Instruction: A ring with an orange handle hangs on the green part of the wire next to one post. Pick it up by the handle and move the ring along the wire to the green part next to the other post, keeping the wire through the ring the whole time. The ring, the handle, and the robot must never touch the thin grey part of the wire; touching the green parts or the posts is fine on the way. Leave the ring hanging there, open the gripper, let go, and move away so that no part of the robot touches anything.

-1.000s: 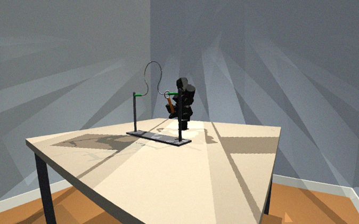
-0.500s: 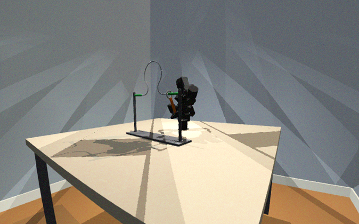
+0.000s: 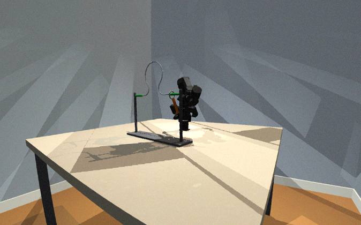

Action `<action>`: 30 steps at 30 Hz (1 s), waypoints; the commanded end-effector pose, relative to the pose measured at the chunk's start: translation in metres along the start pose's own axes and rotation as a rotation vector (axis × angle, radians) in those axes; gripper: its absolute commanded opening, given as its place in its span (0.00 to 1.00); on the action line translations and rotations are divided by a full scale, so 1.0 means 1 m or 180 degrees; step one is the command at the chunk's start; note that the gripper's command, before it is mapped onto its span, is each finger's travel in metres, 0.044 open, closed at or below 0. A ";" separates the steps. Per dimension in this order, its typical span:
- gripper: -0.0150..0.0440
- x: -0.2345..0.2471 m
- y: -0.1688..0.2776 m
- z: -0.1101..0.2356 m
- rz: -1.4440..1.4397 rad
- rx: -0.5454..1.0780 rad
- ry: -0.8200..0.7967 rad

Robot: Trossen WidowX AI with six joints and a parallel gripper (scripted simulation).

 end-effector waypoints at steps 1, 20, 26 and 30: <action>0.00 0.001 0.002 -0.002 -0.0023 -0.0017 0.0003; 0.00 -0.001 0.008 -0.005 -0.0023 -0.0017 0.0004; 0.09 0.000 0.007 -0.005 -0.0006 -0.0012 -0.0003; 0.27 0.000 0.007 -0.005 -0.0006 -0.0012 -0.0003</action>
Point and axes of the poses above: the point midway between the two fingers, 35 mm back from their tips, its own z axis back along the fingers, its own x axis across the jaws, y = z × x, the point moved 6 cm from there along z, back along the fingers, and after that the axes turned 15 degrees about -z, right-handed, at the moved point
